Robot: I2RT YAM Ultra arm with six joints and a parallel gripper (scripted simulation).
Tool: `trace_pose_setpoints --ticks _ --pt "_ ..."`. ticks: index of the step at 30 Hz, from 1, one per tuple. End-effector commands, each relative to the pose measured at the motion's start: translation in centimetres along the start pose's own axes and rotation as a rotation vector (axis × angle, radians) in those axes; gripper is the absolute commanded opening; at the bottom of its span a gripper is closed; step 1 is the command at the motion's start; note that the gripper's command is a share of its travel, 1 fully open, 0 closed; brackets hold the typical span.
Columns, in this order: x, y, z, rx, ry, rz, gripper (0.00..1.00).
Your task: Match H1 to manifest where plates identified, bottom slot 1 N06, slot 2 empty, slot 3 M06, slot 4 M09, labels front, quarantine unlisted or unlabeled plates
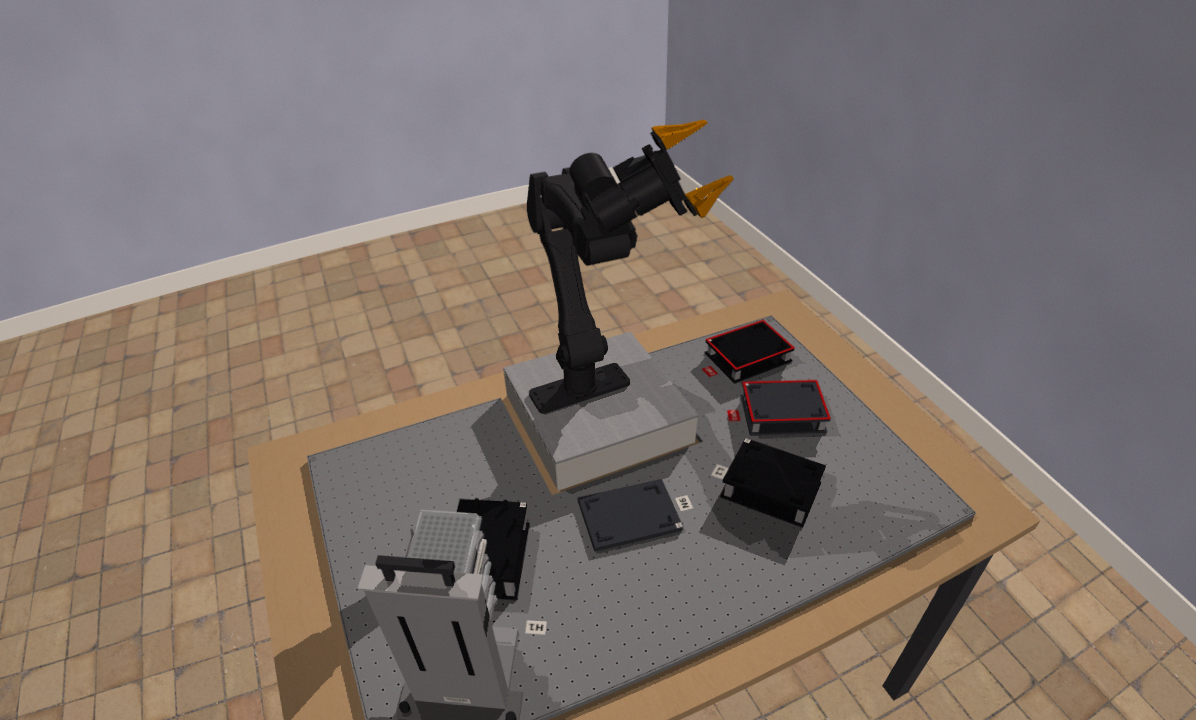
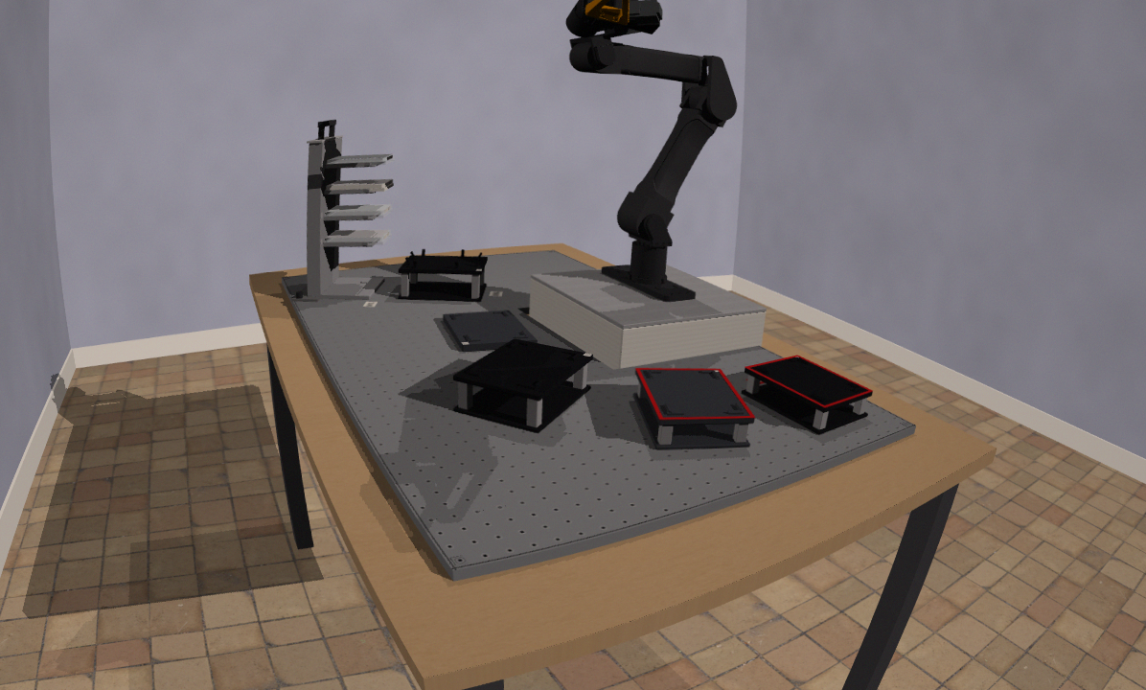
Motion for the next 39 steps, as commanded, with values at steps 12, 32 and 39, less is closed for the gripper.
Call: trace_pose_setpoints --ticks 12,32,39 --pt "0.0 -0.2 0.1 -0.005 -0.001 -0.003 1.00" --pt "0.7 -0.3 -2.5 0.231 0.131 -0.033 0.00" --pt "0.7 0.1 -3.6 0.321 0.189 -0.037 0.00"
Point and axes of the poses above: the point where the finger pads meet when closed, its own x axis out along the fingers, its own y axis across the jaws, z = x × y, the point moved 9 cm from there along -x, back along the fingers, and after that the axes turned 5 degrees about -x, right-handed, at the moved point
